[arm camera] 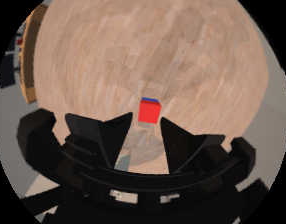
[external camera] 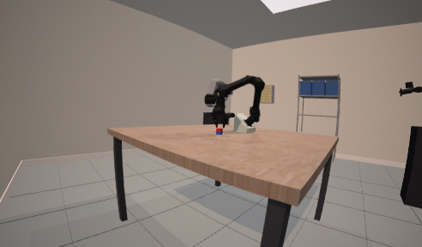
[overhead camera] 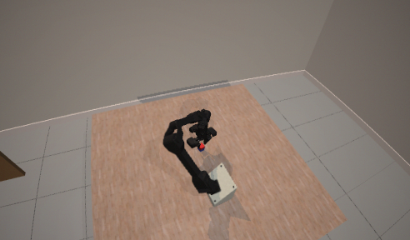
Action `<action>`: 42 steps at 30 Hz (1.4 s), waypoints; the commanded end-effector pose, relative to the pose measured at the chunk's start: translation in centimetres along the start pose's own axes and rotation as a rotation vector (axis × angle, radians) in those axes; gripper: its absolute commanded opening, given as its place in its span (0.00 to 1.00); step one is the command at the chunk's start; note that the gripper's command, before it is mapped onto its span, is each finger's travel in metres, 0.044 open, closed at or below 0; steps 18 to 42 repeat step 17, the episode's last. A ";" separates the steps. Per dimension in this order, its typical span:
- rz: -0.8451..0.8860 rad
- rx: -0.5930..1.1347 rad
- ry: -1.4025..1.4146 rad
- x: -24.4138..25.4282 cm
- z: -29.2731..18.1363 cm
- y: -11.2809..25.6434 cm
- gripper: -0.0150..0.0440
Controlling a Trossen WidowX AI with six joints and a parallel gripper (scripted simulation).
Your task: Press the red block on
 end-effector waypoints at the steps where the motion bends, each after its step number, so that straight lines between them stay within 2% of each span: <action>1: -0.022 -0.025 0.008 -0.3 0.2 5.7 0.63; 4: -0.018 -0.024 0.006 -0.1 -0.2 8.2 0.63; 42: -0.019 -0.024 0.006 -0.4 0.1 8.2 0.63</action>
Point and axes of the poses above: the point midway between the two fingers, 35 mm back from their tips, its own y axis back along the fingers, its own x axis across the jaws, z = x × y, the point moved 4 cm from there along y, back along the fingers, and after that the axes turned 2 degrees about -y, right-handed, at the moved point
